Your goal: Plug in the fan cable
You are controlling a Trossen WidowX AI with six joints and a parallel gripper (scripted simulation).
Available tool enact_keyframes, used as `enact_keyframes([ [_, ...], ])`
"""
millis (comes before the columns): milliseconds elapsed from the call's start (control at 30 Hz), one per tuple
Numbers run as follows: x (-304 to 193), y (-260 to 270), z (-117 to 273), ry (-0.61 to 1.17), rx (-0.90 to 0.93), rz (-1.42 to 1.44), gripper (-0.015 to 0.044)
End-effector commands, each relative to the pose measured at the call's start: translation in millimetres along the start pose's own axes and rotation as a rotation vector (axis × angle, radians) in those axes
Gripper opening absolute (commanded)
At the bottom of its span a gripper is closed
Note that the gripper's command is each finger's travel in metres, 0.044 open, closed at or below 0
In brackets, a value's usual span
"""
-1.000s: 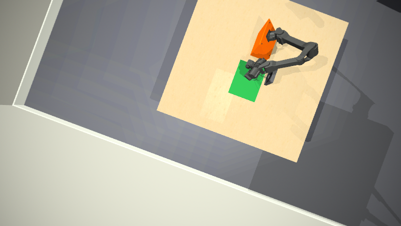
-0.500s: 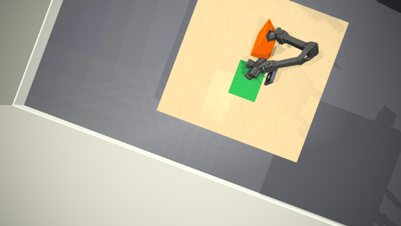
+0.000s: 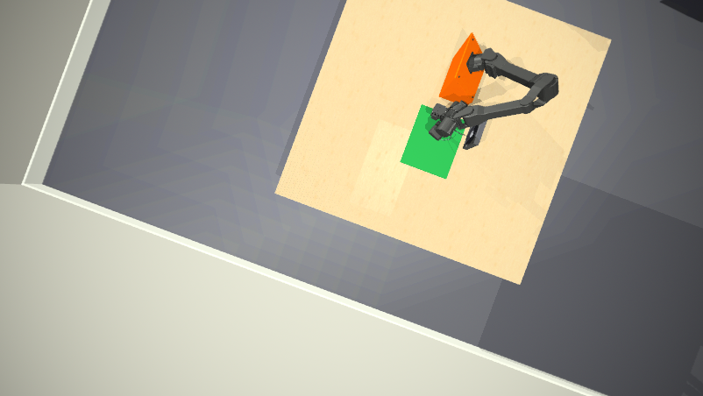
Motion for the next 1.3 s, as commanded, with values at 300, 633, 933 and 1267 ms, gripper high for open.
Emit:
enact_keyframes([
  [300, 0.8, -3.0, -1.8, 0.002, -0.011, -0.011, 0.0],
  [633, 0.7, -2.4, -2.4, 0.002, -0.011, -0.01, 0.0],
  [933, 0.3, -1.8, -2.8, 0.002, -0.011, -0.01, 0.0],
  [1267, 0.2, -1.3, -5.9, 0.002, -0.009, -0.008, 0.0],
])
Point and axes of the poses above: the point midway between the two fingers, 35 mm back from their tips, its own z axis back along the fingers, its own y axis across the jaws, x = y × z, the point moved 5 cm from there along z, back along the fingers, and after that the axes turned 6 degrees about z, right-handed, at the moved point
